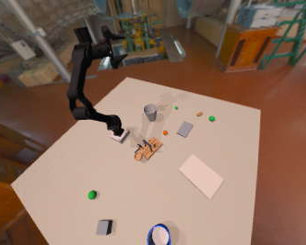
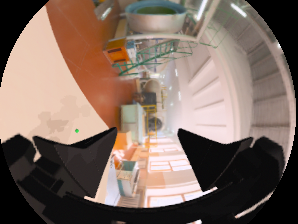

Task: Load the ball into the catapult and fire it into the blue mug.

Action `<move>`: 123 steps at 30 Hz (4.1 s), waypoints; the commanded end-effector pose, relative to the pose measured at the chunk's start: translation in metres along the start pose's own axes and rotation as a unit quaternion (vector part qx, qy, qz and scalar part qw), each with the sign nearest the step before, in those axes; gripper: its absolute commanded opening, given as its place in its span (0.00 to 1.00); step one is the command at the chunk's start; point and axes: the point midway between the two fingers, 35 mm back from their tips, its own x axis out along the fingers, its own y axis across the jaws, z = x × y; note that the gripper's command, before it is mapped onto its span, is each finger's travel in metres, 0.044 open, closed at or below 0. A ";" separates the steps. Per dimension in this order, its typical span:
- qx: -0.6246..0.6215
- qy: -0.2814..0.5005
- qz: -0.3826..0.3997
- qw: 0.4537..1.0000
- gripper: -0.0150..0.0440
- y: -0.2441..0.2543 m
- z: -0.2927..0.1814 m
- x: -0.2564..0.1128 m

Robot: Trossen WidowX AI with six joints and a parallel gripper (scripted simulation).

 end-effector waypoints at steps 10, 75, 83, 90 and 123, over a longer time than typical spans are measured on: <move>-0.039 0.065 0.050 0.996 1.00 0.029 -0.025 0.042; 0.362 0.424 0.512 0.653 1.00 0.279 -0.374 -0.003; 0.397 0.425 0.514 0.631 1.00 0.288 -0.380 -0.014; 0.397 0.425 0.514 0.631 1.00 0.332 -0.387 -0.007; 0.397 0.425 0.514 0.631 1.00 0.381 -0.392 -0.002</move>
